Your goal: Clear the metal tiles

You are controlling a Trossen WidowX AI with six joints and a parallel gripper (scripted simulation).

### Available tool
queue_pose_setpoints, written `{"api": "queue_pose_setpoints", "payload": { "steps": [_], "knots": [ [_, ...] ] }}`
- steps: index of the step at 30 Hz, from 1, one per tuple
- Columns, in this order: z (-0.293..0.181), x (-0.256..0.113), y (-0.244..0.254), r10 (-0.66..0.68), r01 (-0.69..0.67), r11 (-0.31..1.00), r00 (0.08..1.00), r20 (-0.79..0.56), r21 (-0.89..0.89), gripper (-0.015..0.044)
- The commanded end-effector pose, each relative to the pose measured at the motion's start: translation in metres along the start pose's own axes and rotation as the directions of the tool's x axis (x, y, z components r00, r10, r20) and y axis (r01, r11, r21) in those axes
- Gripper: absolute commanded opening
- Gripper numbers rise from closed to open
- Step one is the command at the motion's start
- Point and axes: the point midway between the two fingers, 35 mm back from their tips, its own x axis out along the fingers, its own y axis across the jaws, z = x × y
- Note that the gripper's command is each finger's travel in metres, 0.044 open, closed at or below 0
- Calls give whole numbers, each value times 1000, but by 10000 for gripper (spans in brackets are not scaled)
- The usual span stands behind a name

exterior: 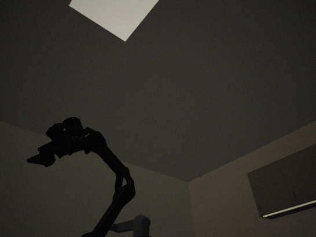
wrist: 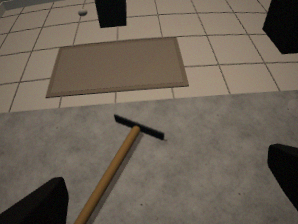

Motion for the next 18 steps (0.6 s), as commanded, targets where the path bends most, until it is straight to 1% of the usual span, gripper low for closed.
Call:
{"api": "queue_pose_setpoints", "payload": {
  "steps": [1, 18],
  "knots": [
    [-1, 0, 3, 8, -8, 1000, 1000, 5, -4, 440],
    [-6, 0, 36, 86, -85, 996, 993, 85, -22, 440]
  ]
}}
